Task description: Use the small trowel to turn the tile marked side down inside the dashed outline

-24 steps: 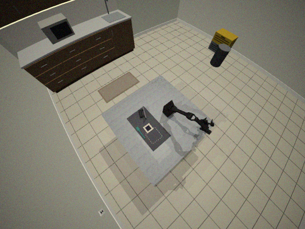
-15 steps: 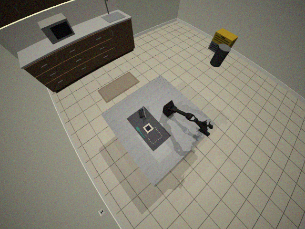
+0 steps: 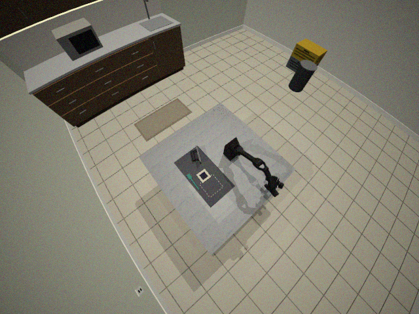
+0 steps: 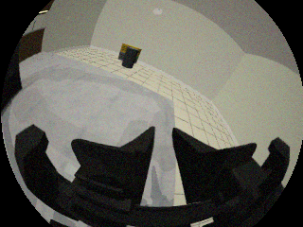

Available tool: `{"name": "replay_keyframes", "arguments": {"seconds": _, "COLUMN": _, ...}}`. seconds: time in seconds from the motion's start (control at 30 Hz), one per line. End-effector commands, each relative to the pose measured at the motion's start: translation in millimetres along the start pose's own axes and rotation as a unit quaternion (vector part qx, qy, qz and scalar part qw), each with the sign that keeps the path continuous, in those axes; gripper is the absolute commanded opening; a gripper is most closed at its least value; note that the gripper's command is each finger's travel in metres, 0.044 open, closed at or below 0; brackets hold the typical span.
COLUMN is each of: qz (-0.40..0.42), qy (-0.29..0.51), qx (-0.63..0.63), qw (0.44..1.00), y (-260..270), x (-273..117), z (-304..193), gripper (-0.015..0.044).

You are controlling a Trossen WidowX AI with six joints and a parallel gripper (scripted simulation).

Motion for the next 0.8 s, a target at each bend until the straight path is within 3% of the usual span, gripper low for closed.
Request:
{"name": "replay_keyframes", "arguments": {"seconds": 0.0, "qz": -0.002, "qy": 0.043, "qx": 0.028, "qw": 0.999, "y": 11, "x": -25, "z": -24, "gripper": 0.0100}}
{"name": "replay_keyframes", "arguments": {"seconds": 0.23, "qz": -0.010, "qy": 0.117, "qx": 0.076, "qw": 0.990, "y": 30, "x": -75, "z": -59, "gripper": 0.0100}}
{"name": "replay_keyframes", "arguments": {"seconds": 0.77, "qz": -0.053, "qy": 0.317, "qx": 0.218, "qw": 0.921, "y": 108, "x": -241, "z": -115, "gripper": 0.0100}}
Point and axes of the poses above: the point midway between the two fingers, 35 mm back from their tips, its own x axis out along the fingers, its own y axis across the jaws, z = x × y, the point moved 3 cm from there along -x, back along the fingers, and after that the axes turned 3 degrees about -x, right-handed, at the moved point
